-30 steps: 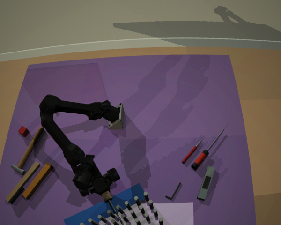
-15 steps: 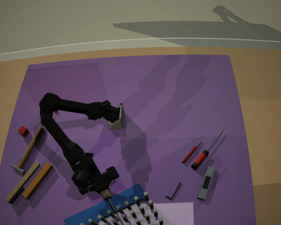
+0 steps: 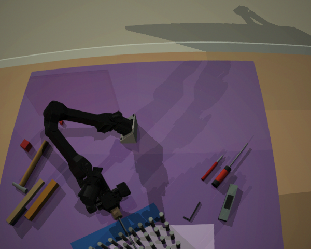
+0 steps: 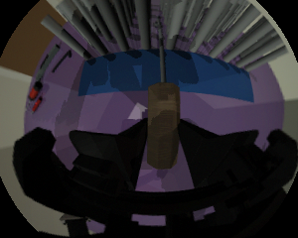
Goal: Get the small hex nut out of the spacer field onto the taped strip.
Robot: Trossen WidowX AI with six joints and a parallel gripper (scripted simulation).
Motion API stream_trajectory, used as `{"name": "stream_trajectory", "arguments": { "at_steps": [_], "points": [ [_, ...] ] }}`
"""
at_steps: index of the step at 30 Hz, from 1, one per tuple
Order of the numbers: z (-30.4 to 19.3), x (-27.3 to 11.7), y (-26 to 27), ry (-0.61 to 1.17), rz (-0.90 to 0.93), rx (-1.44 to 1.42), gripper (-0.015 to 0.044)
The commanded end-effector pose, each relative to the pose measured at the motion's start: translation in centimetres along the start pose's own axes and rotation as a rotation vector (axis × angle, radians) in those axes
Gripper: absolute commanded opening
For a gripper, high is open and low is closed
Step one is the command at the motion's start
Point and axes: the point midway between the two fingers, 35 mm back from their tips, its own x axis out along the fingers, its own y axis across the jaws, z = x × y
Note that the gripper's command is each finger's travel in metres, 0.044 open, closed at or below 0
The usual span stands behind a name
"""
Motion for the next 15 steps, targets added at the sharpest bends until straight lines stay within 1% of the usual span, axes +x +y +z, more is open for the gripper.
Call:
{"name": "stream_trajectory", "arguments": {
  "at_steps": [1, 15],
  "points": [
    [-0.3, -0.2, 0.05, -0.004, 0.001, -0.002, 0.0],
    [-1.09, -0.53, 0.06, -0.004, 0.001, -0.003, 0.0]
  ]
}}
